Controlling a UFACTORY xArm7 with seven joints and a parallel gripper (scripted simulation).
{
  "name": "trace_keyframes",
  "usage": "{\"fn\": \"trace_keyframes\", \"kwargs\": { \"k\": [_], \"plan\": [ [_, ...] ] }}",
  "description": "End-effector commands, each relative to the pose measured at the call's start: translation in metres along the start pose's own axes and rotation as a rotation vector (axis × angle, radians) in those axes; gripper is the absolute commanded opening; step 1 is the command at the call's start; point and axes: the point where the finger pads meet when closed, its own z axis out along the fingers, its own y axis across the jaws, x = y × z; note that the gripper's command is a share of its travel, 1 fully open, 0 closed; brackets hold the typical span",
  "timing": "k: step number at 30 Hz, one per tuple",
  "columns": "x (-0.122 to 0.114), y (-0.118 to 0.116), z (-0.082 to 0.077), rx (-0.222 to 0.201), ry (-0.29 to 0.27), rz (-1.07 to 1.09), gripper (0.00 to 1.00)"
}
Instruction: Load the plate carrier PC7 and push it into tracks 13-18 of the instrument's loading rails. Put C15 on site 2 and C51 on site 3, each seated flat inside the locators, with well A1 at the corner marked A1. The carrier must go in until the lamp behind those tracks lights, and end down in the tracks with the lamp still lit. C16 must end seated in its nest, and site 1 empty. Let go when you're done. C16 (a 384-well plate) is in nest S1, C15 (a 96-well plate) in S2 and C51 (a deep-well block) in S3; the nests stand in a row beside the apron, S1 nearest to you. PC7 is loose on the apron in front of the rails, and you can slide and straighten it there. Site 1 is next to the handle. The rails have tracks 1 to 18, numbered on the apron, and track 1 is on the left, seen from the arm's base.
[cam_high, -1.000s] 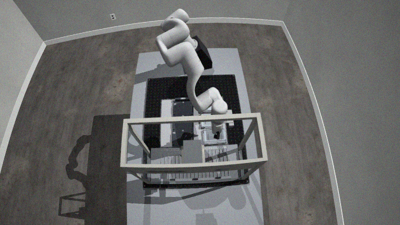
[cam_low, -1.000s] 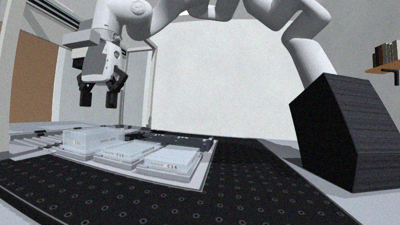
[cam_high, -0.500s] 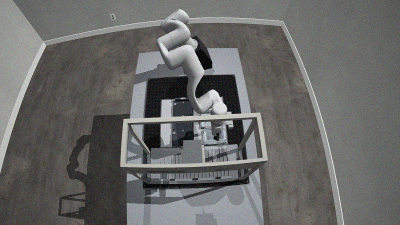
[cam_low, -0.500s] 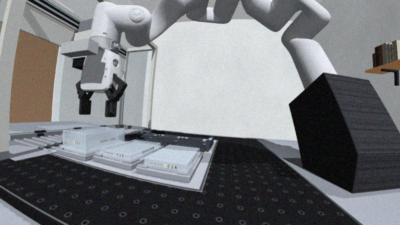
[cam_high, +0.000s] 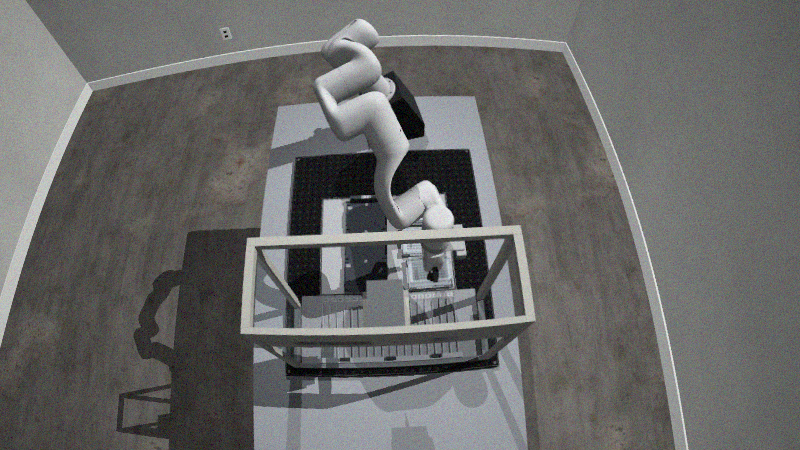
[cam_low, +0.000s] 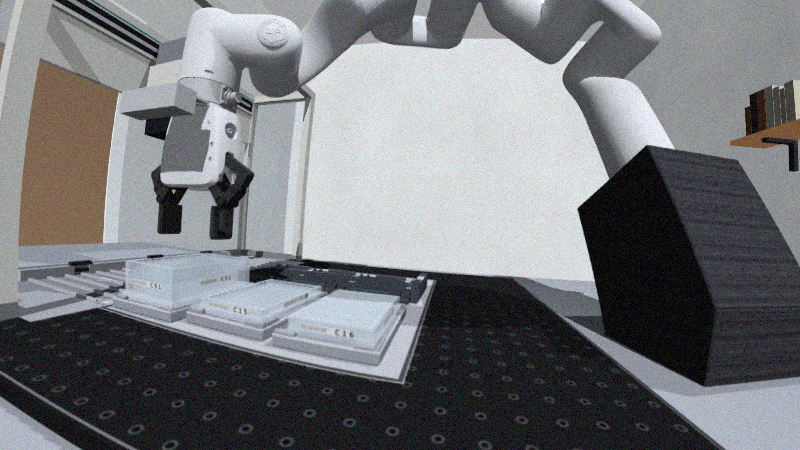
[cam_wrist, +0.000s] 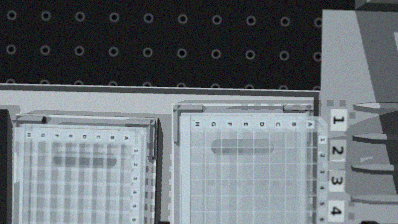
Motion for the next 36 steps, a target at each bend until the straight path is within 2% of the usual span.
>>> {"fn": "trace_keyframes", "kwargs": {
  "k": [1,36],
  "plan": [
    [0.001,0.002,-0.002,-0.005,0.003,0.000,1.00],
    [0.001,0.002,0.019,-0.005,0.003,0.000,1.00]
  ]
}}
